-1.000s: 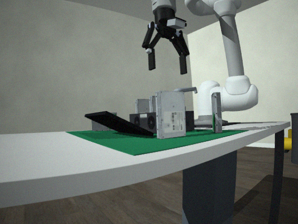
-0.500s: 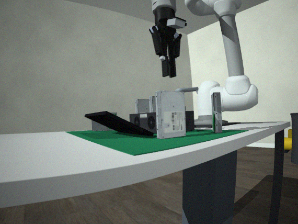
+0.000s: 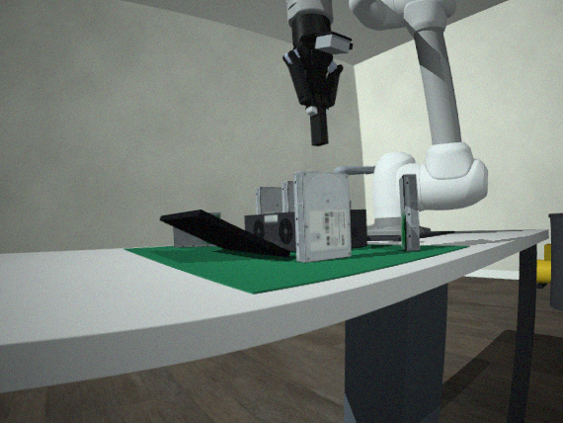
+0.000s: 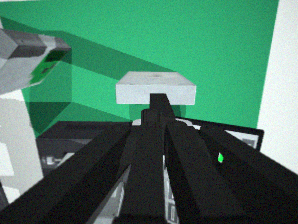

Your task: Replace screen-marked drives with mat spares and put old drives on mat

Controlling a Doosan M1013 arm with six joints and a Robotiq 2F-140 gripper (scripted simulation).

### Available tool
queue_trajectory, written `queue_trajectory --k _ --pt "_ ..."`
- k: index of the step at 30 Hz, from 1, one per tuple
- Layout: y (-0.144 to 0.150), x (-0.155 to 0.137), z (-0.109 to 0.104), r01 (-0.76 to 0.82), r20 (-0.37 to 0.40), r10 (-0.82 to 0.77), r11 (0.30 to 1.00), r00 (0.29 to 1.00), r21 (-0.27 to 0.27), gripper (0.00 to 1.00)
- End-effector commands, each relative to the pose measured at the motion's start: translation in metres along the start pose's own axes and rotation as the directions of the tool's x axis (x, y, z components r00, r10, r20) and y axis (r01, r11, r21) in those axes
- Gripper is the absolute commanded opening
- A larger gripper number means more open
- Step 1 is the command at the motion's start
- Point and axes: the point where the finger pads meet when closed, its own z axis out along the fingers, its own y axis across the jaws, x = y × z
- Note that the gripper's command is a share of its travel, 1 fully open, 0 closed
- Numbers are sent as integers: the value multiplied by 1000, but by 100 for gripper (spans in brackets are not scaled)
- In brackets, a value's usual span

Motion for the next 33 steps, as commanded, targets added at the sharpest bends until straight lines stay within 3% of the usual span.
queue_trajectory --k 1,7,9,11,13,18,19,21,33 --pt "0 0 -1 0 -1 0 1000 1000 -1 10" --pt "-2 1 -1 6 -1 -6 1000 1000 -1 10" --pt "-34 10 -3 124 -1 -124 992 992 -1 10" --pt "-34 10 -3 124 -1 -124 992 992 -1 10" --pt "-95 23 -5 370 0 -370 929 929 -1 10" --pt "-160 25 -1 593 3 -593 805 805 2 10" --pt "-175 26 0 639 2 -639 769 769 1 89" --pt "-203 29 0 693 0 -693 721 721 -1 89" --pt "-205 29 0 693 0 -693 721 721 -1 89"
